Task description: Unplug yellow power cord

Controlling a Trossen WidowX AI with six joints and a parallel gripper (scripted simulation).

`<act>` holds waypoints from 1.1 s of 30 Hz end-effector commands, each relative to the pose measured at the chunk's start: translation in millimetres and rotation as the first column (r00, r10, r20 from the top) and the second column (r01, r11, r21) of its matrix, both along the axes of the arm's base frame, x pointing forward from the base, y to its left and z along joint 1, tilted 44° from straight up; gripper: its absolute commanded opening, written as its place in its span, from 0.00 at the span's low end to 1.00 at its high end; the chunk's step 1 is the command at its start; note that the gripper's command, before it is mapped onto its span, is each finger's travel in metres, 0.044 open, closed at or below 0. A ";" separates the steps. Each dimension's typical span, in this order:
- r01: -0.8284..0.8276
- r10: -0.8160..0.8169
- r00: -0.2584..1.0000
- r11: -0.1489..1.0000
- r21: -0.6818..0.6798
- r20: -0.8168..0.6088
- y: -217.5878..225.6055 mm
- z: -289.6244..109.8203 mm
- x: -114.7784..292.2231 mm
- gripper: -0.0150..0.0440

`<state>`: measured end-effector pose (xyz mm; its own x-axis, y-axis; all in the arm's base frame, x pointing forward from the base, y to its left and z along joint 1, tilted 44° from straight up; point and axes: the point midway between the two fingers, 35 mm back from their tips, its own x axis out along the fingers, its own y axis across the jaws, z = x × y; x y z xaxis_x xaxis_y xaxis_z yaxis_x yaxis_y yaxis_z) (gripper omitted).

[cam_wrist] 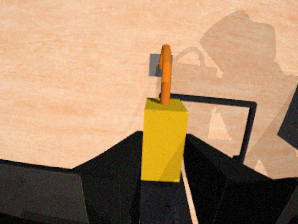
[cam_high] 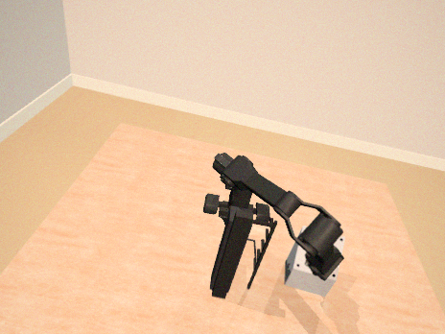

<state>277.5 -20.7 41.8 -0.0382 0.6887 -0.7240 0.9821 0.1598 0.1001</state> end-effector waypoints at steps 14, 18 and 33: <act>0.001 -0.001 1.000 1.000 -0.002 -0.001 -14.3 -12.1 5.4 0.25; 0.001 -0.001 1.000 1.000 -0.002 -0.001 -19.2 -16.0 6.9 0.25; 0.004 -0.004 1.000 1.000 0.002 -0.002 -17.5 -18.1 6.2 0.70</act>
